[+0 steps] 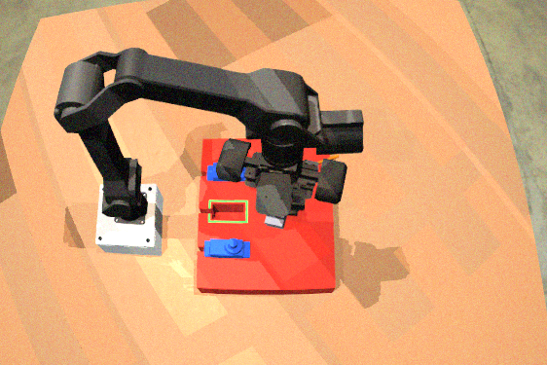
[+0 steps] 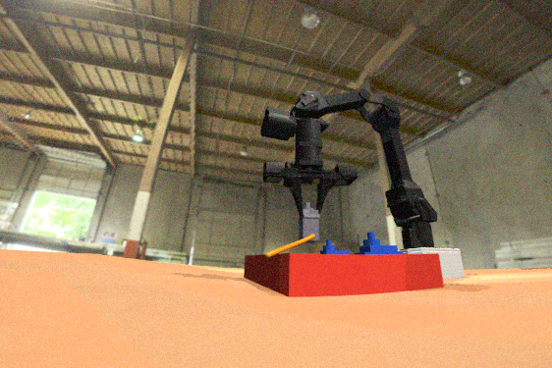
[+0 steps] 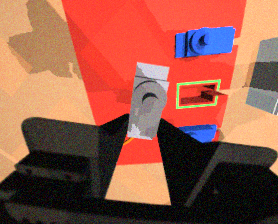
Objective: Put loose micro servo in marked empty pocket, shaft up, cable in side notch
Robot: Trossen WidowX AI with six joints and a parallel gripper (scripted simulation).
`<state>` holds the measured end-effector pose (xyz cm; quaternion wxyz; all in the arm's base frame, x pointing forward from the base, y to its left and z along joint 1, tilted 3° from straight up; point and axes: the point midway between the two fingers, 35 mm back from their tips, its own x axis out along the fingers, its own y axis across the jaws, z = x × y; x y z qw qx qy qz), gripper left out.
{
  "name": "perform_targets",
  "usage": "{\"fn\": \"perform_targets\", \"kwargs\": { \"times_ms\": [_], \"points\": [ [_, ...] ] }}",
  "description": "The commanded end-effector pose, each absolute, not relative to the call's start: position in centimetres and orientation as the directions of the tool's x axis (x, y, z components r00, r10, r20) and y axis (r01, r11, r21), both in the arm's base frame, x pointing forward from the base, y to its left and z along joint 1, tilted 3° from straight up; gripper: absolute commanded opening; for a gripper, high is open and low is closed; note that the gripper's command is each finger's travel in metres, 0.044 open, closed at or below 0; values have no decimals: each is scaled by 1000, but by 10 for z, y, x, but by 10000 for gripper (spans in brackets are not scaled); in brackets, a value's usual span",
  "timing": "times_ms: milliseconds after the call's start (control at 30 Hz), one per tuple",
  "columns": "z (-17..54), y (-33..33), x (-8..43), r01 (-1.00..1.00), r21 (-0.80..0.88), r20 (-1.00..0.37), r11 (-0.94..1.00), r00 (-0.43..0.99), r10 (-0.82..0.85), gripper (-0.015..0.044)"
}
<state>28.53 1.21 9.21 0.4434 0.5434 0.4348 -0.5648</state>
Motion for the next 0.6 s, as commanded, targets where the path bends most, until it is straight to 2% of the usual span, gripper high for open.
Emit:
{"fn": "perform_targets", "kwargs": {
  "times_ms": [0, 267, 567],
  "points": [
    [92, 13, 286, 997, -11, -1000, -70, -13, -24, 0],
    [93, 13, 286, 979, -18, -1000, 203, -13, -24, 0],
    [93, 13, 286, 872, -23, -1000, 490, -13, -24, 0]
  ]
}}
